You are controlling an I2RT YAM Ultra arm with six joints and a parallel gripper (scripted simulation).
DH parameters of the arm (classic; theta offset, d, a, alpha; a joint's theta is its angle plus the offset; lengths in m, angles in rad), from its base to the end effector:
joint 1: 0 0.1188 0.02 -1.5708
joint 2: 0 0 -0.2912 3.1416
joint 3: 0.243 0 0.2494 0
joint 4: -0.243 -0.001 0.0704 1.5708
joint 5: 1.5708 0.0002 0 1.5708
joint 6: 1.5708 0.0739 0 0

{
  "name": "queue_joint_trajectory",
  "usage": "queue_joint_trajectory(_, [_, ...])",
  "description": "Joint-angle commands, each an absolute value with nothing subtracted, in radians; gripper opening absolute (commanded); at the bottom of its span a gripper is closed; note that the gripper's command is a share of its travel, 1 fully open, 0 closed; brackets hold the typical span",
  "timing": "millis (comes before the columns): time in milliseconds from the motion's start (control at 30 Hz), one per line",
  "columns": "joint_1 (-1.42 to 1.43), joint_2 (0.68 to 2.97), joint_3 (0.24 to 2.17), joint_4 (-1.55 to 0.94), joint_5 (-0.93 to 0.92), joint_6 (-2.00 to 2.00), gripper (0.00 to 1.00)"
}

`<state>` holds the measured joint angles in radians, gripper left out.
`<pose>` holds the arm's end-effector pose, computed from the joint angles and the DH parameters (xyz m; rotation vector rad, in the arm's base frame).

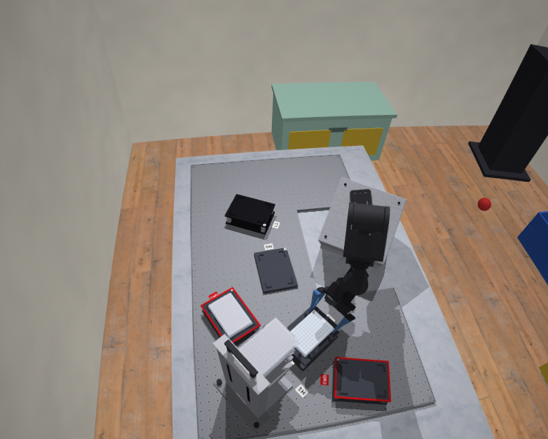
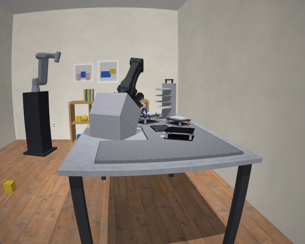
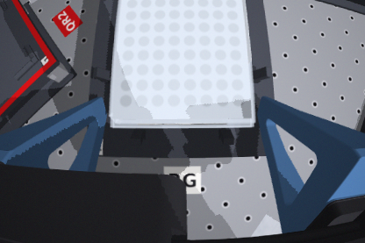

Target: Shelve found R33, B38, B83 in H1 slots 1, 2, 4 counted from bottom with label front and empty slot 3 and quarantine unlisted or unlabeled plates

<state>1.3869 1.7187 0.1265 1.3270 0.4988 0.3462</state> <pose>0.0792 0.2378 0.1279 -0.6030 1.7720 0.7677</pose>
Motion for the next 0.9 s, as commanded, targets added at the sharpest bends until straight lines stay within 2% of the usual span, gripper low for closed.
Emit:
queue_joint_trajectory(0, [1.386, 1.725, 0.133, 1.332, 0.501, 0.346, 1.00])
queue_joint_trajectory(233, [1.386, 1.725, 0.133, 1.332, 0.501, 0.346, 1.00])
queue_joint_trajectory(267, [1.386, 1.725, 0.133, 1.332, 0.501, 0.346, 0.86])
queue_joint_trajectory(867, [1.386, 1.725, 0.133, 1.332, 0.501, 0.346, 0.86])
